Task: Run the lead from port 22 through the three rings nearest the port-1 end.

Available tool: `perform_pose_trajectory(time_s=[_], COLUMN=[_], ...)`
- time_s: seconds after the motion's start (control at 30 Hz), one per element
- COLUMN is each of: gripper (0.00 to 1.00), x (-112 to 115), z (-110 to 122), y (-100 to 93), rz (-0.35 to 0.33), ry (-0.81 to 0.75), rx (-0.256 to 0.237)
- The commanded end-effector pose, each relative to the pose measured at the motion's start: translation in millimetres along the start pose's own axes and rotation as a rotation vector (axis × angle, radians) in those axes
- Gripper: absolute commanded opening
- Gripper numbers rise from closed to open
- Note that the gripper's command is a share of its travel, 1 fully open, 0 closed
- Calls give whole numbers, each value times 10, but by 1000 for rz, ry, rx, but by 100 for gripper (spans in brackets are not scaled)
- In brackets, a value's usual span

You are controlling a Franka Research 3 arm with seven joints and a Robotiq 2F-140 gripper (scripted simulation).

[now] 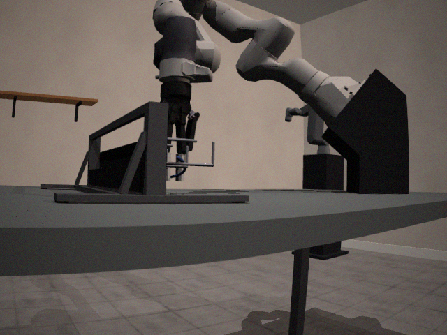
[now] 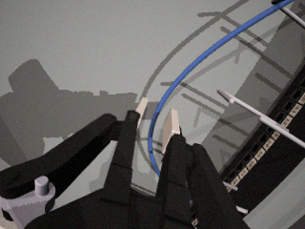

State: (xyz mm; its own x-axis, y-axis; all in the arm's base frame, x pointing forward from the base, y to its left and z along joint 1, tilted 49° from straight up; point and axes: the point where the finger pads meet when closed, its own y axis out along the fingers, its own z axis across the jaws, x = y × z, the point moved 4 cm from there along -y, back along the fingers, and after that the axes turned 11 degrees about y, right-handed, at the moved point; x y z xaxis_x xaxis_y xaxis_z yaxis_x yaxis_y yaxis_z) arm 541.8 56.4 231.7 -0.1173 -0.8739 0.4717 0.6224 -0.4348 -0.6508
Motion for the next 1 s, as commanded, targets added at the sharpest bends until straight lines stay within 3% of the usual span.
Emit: perform_pose_trajectory(time_s=[0.0, 0.37, 0.4, 0.97], gripper=[20, 20, 0, 0], x=[5, 5, 5, 5], z=[12, 12, 12, 12], y=[6, 6, 6, 6], rz=[0, 0, 0, 0], ry=[5, 5, 5, 5], rx=[2, 2, 2, 2])
